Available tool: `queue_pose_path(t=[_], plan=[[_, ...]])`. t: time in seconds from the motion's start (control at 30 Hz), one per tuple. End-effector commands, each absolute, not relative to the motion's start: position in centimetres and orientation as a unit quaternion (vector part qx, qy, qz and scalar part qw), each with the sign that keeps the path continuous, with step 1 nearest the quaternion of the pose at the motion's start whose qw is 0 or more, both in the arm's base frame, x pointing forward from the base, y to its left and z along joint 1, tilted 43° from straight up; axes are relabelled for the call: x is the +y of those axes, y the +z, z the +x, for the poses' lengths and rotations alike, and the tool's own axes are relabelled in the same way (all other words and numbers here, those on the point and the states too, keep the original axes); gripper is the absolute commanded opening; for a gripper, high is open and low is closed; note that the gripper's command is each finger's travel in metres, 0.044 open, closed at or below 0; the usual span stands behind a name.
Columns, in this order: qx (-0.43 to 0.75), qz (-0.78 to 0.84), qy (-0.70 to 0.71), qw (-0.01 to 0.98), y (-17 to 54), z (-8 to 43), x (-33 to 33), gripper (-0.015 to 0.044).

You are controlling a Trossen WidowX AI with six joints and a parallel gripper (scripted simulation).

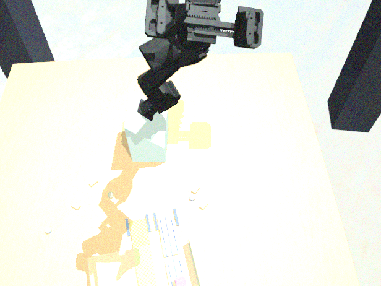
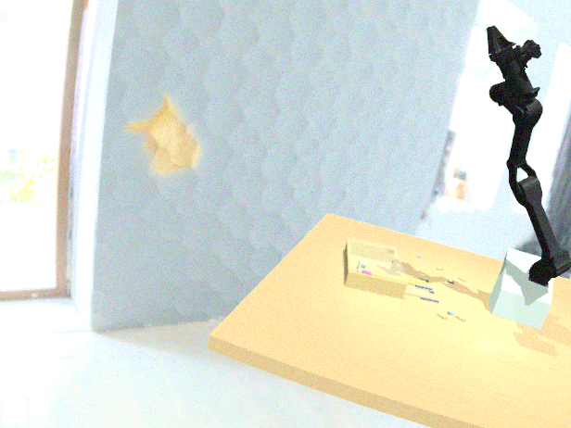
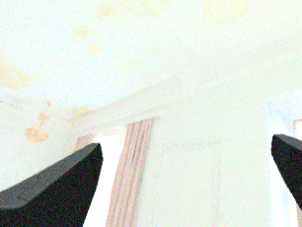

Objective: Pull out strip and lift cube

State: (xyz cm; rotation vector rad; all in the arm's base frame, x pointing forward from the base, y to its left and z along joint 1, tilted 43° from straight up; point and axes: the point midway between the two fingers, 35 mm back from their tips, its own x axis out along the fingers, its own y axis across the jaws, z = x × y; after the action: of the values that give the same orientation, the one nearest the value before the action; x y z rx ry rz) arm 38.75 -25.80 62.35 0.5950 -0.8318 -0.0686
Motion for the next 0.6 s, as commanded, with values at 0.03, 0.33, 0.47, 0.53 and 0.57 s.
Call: queue_pose_path(t=[0.03, 0.33, 0.47, 0.53, 0.57], plan=[[-0.407, 0.276, -0.033, 0.87, 63.0, 37.7, -25.9, 0.04], [-0.509, 0.232, -0.035, 0.828, 68.7, 26.3, -26.0, 0.04], [-0.556, 0.219, -0.01, 0.802, 70.9, 20.8, -24.4, 0.04], [-0.582, 0.206, -0.007, 0.786, 72.0, 17.6, -23.4, 0.04], [-0.595, 0.2, -0.005, 0.779, 72.5, 16.1, -22.8, 0.04]])
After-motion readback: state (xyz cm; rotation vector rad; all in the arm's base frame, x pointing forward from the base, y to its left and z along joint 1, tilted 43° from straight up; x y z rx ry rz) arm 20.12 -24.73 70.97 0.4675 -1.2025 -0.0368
